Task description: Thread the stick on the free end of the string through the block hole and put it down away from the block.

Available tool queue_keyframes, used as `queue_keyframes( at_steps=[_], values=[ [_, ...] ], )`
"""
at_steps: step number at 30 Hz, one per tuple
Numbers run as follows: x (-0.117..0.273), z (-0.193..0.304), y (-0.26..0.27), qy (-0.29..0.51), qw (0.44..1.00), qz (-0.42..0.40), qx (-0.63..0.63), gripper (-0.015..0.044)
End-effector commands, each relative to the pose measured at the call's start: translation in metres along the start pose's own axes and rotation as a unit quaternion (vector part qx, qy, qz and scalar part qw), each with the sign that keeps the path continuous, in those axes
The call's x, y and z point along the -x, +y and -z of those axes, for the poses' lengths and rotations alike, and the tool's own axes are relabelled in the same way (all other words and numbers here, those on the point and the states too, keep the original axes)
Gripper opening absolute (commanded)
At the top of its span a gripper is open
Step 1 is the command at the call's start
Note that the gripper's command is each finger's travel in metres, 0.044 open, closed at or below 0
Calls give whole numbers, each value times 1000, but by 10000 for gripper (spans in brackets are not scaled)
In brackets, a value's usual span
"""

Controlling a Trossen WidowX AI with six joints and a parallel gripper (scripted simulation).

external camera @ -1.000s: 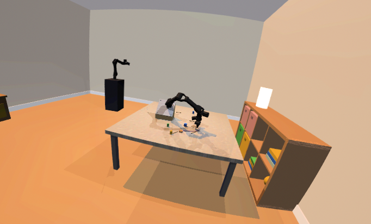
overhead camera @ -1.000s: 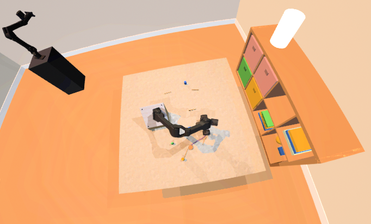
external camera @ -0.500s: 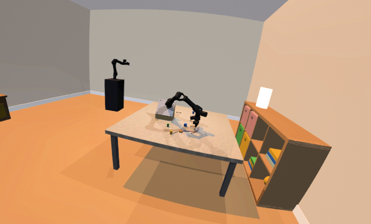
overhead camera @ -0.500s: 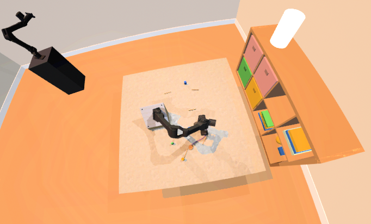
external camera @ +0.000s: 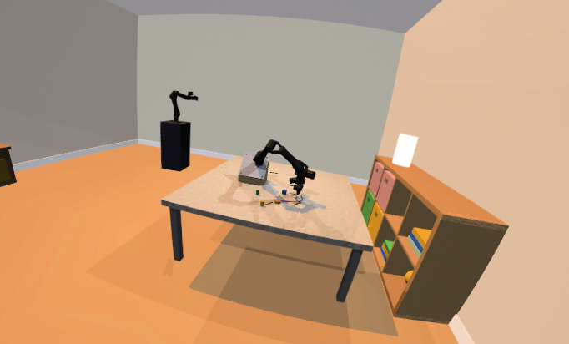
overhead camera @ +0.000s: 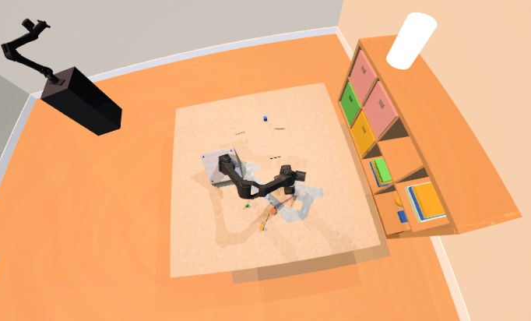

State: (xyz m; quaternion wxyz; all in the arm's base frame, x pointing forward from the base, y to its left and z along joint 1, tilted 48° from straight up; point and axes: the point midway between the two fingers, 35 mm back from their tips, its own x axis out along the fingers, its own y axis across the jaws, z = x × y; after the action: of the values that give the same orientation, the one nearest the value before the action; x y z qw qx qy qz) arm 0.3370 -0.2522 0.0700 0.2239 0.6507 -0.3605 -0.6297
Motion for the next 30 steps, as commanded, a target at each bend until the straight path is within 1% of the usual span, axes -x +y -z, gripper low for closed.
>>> queue_keyframes(
  at_steps=[1, 12, 30],
  values=[
    [-1, -8, -2, -1, 1000, 2, 4, 0],
    [-1, -21, -4, -1, 1000, 2, 4, 0],
    [-1, -27, -5, -1, 1000, 2, 4, 0]
  ],
)
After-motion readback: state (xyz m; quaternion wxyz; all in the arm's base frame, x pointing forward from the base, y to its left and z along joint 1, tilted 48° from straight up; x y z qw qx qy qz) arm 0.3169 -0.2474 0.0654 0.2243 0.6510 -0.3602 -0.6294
